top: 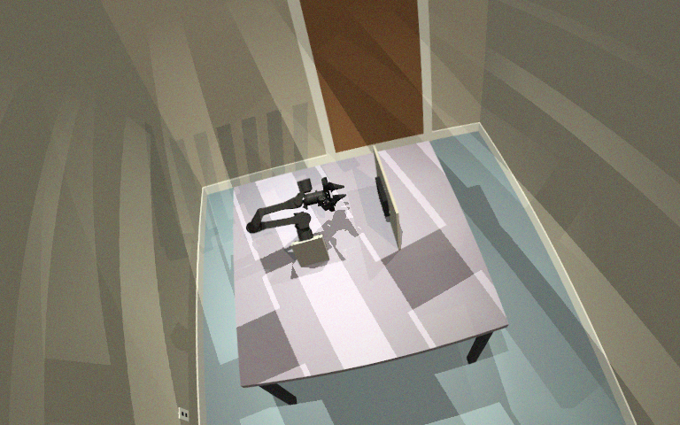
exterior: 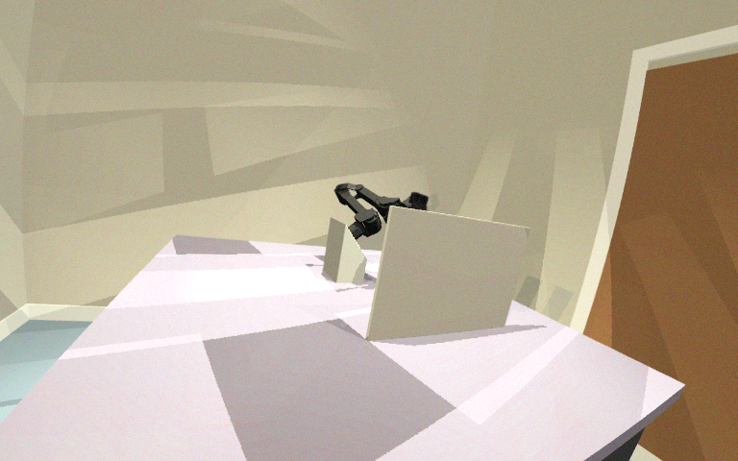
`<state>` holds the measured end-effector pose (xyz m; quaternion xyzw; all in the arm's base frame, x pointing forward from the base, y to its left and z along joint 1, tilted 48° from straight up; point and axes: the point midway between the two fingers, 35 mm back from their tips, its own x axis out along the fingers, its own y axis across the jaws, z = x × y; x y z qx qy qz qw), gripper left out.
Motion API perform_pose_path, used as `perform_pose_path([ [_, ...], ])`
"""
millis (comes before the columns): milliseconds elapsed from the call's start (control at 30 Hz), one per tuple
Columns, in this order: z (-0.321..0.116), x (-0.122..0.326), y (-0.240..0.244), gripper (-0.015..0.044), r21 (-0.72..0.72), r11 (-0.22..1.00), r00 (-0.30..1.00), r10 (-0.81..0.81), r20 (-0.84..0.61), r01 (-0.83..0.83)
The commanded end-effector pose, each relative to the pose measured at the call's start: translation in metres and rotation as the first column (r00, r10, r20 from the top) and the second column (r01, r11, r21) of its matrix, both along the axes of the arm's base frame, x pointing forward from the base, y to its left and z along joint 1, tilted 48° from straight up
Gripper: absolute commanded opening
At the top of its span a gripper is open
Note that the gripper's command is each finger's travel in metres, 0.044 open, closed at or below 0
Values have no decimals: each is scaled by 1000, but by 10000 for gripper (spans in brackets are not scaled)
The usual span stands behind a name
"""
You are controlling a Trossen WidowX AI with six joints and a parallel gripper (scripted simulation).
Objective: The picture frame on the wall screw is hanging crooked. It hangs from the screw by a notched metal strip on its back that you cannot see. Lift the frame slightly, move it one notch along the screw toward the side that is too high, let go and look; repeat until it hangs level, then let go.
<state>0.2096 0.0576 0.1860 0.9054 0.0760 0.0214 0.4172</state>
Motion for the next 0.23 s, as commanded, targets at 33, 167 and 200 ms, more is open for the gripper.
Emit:
perform_pose_path([
  [33,0,-2,-1,260,-2,1000,1000,-2,0,2],
  [167,-1,-5,-3,260,-6,1000,1000,-5,-1,5],
  [200,-1,-5,-3,260,-6,1000,1000,-5,-1,5],
])
